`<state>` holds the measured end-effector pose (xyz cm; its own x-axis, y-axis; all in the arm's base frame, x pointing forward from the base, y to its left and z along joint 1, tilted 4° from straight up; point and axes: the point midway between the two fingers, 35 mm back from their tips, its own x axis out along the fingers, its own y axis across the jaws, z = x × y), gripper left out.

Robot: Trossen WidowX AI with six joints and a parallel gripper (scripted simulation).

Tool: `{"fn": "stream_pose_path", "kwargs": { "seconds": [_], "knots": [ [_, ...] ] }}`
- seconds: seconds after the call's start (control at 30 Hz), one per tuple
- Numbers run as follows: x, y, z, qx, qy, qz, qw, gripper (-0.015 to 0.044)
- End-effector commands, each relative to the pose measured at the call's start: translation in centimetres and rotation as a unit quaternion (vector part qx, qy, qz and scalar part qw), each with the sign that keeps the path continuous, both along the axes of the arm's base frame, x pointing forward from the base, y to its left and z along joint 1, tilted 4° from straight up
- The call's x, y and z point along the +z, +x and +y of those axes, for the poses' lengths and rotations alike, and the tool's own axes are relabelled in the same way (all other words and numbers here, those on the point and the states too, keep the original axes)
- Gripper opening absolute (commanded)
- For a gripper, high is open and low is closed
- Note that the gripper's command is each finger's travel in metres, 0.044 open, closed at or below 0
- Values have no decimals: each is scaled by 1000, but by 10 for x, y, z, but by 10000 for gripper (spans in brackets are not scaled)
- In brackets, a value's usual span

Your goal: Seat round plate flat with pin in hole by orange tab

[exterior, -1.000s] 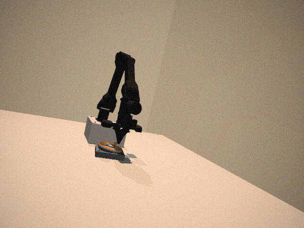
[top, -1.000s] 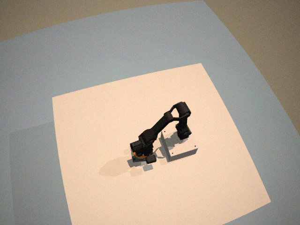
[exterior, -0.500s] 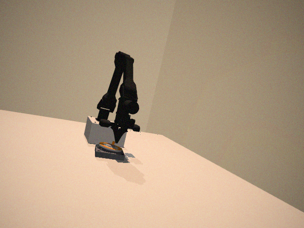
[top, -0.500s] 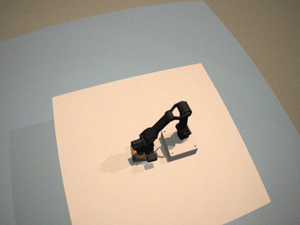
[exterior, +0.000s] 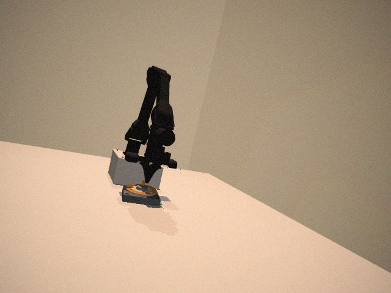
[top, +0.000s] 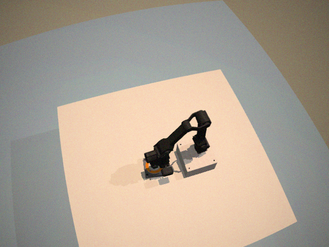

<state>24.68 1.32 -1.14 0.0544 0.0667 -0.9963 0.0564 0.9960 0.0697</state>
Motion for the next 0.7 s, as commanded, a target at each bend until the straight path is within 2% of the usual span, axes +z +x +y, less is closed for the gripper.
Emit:
{"fn": "stream_pose_path", "kwargs": {
  "seconds": [0.0, 0.27, 0.57, 0.67],
  "knots": [
    [-1, -3, -4, 0, -2, 4, 1000, 0],
    [-2, -4, -7, 0, -2, 4, 1000, 0],
    [39, -7, -9, 0, -2, 4, 1000, 0],
    [33, -5, -8, -2, -1, 2, 1000, 0]
  ]
}}
